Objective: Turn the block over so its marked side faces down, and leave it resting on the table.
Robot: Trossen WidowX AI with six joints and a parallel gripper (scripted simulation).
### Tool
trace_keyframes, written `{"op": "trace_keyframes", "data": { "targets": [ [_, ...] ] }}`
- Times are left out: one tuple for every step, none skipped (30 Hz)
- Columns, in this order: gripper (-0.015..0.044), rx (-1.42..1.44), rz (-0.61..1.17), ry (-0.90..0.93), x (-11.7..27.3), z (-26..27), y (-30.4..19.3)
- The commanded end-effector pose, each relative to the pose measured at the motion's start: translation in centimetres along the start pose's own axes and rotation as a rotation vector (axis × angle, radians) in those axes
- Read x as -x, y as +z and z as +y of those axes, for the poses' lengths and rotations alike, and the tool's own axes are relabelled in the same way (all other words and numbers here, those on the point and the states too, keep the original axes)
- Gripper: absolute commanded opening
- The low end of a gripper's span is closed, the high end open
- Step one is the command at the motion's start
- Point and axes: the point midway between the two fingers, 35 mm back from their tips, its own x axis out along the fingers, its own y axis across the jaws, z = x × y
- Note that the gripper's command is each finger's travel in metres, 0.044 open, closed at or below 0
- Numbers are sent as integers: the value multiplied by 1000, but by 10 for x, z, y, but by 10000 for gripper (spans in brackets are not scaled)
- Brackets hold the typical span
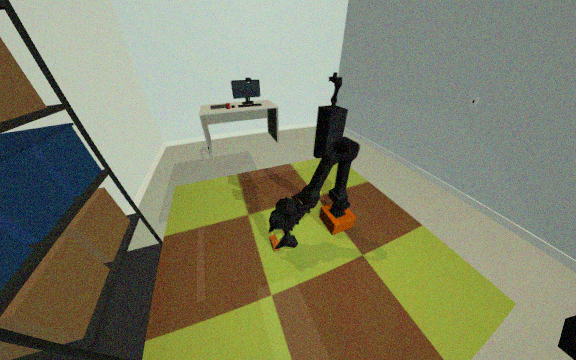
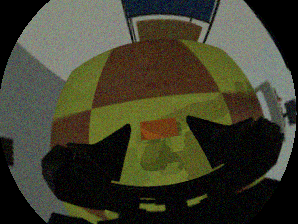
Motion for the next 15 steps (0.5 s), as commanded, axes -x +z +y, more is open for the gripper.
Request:
{"op": "trace_keyframes", "data": {
  "targets": [
    [440,-6,132,8,48,-1,7],
    [440,-6,132,8,48,-1,7],
    [440,-6,132,8,48,-1,7],
    [440,-6,132,8,48,-1,7],
    [440,-6,132,8,48,-1,7],
    [440,-6,132,8,48,-1,7],
    [440,-6,132,8,48,-1,7],
    [440,-6,132,8,48,-1,7],
    [440,-6,137,8,48,-1,8],
    [440,-5,154,8,47,-1,10],
    [440,-5,181,8,46,0,12],
    [440,-4,216,7,44,0,16],
    [440,-3,250,7,43,0,19],
    [440,-3,285,7,42,0,23],
    [440,-2,319,7,42,0,26]
  ]
}}
